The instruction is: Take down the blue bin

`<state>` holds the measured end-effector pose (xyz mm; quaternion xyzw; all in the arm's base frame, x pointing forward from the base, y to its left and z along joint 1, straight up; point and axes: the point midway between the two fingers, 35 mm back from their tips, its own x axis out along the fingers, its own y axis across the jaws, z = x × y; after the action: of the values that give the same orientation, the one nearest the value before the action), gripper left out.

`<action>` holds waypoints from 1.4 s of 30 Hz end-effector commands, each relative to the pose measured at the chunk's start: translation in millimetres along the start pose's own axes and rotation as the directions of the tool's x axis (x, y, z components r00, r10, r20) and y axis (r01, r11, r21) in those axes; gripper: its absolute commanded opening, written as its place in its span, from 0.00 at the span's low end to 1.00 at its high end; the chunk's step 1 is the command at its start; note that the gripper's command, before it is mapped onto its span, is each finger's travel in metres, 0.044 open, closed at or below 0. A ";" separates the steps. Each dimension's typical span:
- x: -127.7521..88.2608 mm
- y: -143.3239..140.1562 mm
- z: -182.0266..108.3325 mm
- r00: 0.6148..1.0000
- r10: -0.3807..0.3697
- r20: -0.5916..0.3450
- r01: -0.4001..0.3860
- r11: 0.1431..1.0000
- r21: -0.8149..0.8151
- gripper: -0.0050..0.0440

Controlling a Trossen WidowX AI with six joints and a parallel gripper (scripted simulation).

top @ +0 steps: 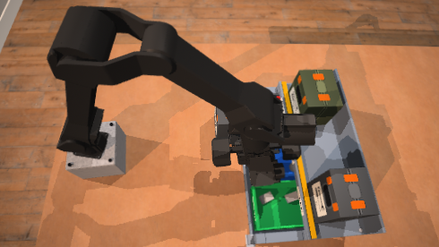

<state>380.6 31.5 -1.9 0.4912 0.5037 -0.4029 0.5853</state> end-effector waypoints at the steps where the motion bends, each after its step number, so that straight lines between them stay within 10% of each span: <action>1: -8.0 7.6 0.0 0.999 0.034 -0.001 -0.034 0.999 0.000 0.10; 42: -9.7 -39.2 0.8 1.000 0.021 0.001 -0.021 1.000 0.001 0.10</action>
<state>347.2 24.6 -7.0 0.4906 0.5045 -0.4051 0.5838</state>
